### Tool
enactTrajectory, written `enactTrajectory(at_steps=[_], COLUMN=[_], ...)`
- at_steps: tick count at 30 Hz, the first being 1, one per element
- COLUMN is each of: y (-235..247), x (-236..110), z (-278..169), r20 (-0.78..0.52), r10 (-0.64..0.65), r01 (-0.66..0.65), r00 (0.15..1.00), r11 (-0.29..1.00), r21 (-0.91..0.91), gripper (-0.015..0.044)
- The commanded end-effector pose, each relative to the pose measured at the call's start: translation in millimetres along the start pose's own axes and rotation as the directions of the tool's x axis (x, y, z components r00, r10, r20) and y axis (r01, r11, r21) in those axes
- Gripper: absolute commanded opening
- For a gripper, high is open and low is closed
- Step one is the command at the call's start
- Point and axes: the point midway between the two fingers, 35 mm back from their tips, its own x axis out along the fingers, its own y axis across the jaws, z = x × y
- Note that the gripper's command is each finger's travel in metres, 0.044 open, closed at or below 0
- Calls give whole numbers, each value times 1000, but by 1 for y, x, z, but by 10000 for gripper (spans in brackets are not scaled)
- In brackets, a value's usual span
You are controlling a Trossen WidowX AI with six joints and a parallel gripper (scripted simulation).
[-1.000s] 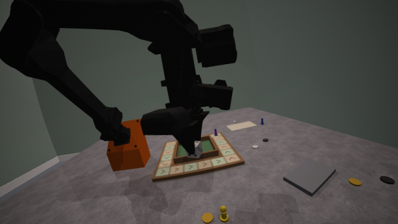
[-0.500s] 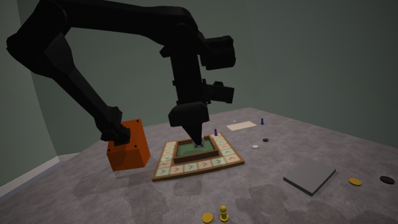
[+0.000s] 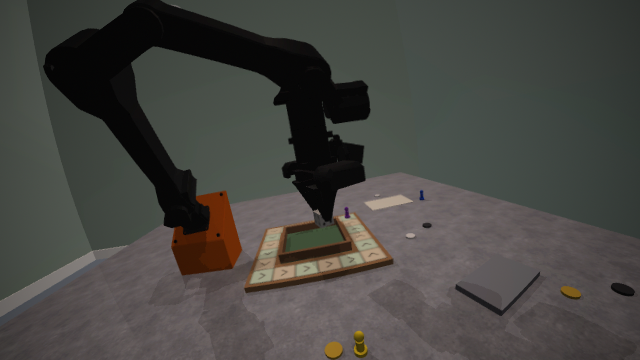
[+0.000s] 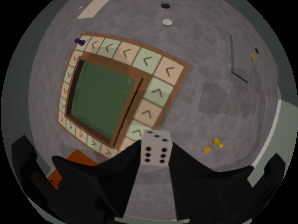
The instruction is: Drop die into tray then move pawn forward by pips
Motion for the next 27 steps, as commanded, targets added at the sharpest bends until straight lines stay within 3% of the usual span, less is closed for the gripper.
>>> enactTrajectory(at_steps=[1, 13, 27], y=[15, 61, 113], x=[5, 14, 25], z=[5, 19, 24], r20=[-7, -9, -15], r10=[5, 3, -11], r01=[-6, -7, -7], r00=[1000, 1000, 1000], r11=[992, 856, 519], r21=[-129, -517, -855], gripper=[0, 0, 0])
